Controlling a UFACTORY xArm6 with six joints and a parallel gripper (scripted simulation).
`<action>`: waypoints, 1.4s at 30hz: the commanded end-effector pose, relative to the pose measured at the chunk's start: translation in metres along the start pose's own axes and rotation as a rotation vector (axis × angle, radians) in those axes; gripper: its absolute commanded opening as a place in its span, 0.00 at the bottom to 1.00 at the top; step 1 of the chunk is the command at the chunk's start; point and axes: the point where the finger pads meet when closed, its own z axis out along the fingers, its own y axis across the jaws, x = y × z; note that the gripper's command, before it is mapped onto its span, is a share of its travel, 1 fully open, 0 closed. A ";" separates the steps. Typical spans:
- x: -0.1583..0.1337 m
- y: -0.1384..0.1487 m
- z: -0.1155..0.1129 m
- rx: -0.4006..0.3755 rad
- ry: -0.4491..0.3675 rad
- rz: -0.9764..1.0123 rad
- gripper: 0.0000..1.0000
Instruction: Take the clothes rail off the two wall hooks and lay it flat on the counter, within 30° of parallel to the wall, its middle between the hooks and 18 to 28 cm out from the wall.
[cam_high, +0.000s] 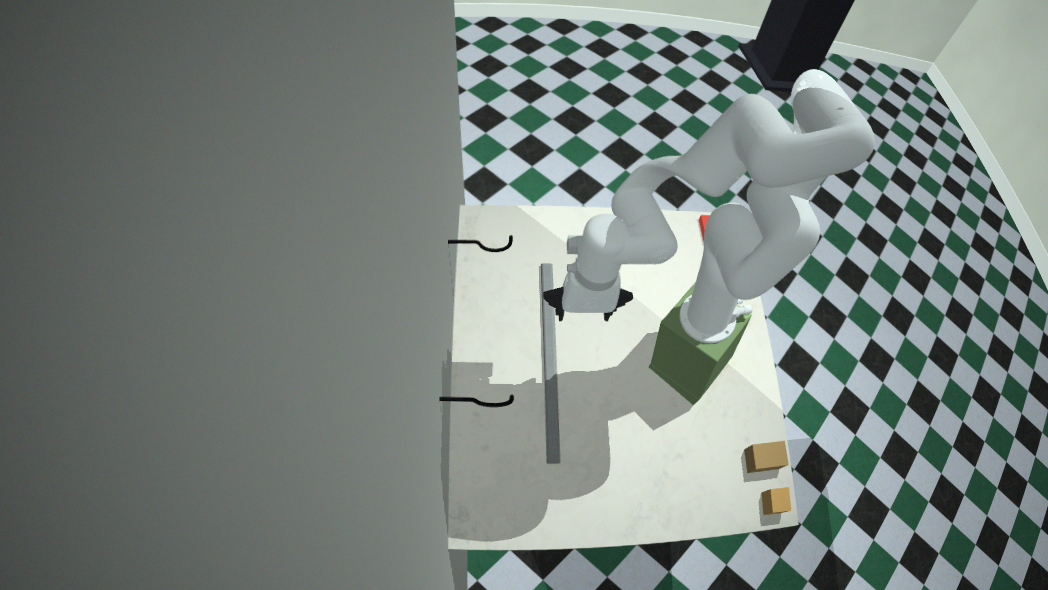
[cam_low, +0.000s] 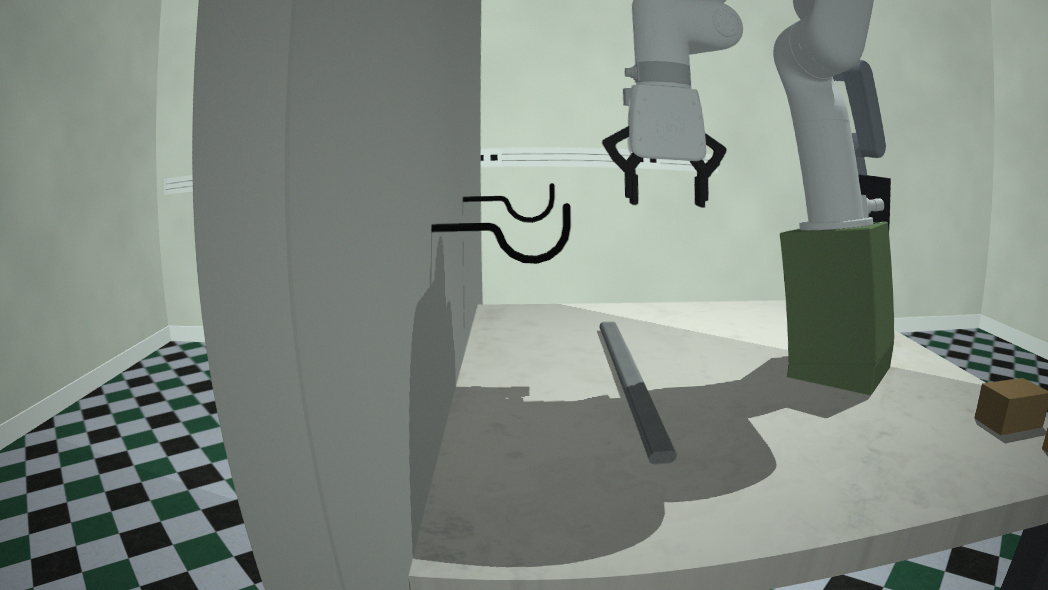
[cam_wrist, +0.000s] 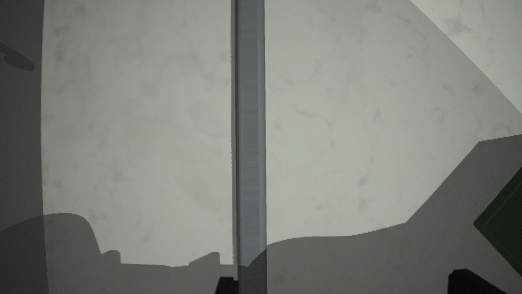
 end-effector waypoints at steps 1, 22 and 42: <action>0.001 0.007 -0.021 0.001 0.000 0.000 1.00; 0.001 0.034 -0.079 0.001 0.000 0.000 1.00; 0.001 0.058 -0.133 0.001 0.000 0.000 1.00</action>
